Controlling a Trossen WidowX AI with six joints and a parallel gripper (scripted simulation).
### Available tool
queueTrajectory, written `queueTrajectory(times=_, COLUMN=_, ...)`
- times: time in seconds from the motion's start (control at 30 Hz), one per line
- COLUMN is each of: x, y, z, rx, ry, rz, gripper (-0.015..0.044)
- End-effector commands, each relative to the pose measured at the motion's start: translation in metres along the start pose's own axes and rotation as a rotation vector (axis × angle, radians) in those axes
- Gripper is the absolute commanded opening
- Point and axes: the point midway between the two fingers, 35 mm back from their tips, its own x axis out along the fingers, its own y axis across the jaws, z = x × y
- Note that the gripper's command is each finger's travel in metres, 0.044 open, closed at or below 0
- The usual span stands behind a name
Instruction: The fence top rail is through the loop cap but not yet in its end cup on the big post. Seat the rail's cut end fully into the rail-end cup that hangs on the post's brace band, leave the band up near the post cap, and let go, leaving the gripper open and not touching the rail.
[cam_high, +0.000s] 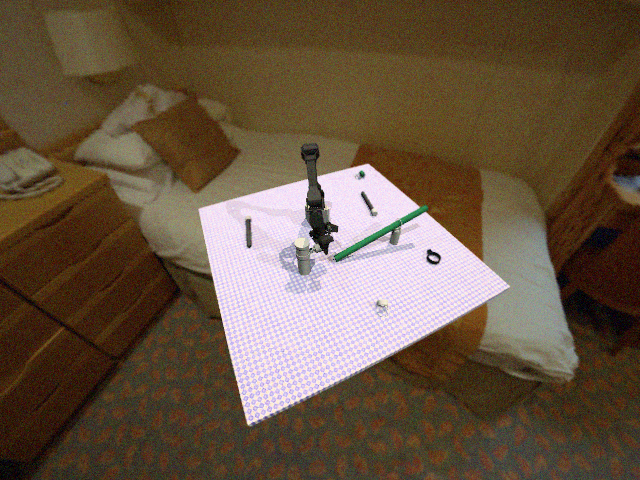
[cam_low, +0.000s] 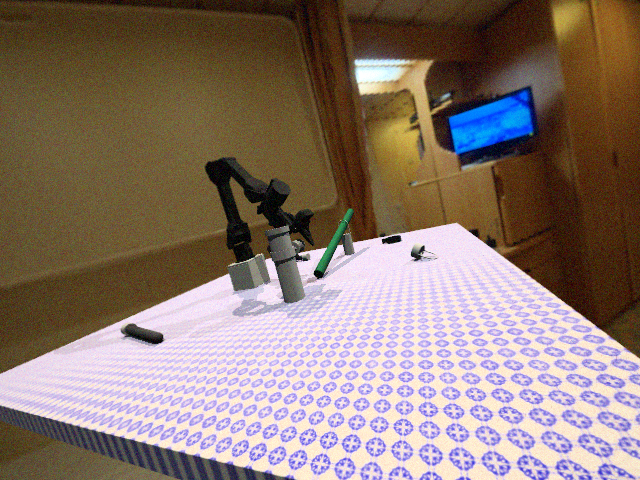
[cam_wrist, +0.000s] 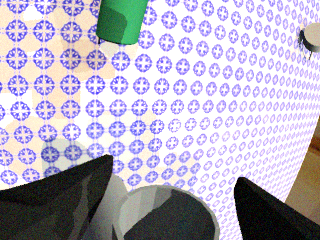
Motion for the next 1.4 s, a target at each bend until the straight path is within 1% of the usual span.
queueTrajectory(times=0.0, x=-0.011, y=-0.008, z=0.012, rx=0.002, ry=0.003, rz=-0.004, gripper=0.044)
queueTrajectory(times=0.2, x=-0.029, y=-0.017, z=0.033, rx=0.003, ry=0.005, rz=-0.007, gripper=0.044)
queueTrajectory(times=0.33, x=-0.026, y=-0.017, z=0.031, rx=0.007, ry=-0.002, rz=-0.012, gripper=0.044)
queueTrajectory(times=0.4, x=-0.031, y=-0.021, z=0.039, rx=0.106, ry=-0.008, rz=-0.01, gripper=0.044)
queueTrajectory(times=0.67, x=-0.066, y=-0.041, z=0.091, rx=0.719, ry=-0.043, rz=0.011, gripper=0.044)
queueTrajectory(times=0.9, x=-0.102, y=-0.048, z=0.134, rx=1.24, ry=-0.063, rz=0.042, gripper=0.044)
queueTrajectory(times=1.07, x=-0.116, y=-0.048, z=0.148, rx=1.427, ry=-0.067, rz=0.057, gripper=0.044)
queueTrajectory(times=1.37, x=-0.117, y=-0.048, z=0.149, rx=1.441, ry=-0.068, rz=0.058, gripper=0.044)
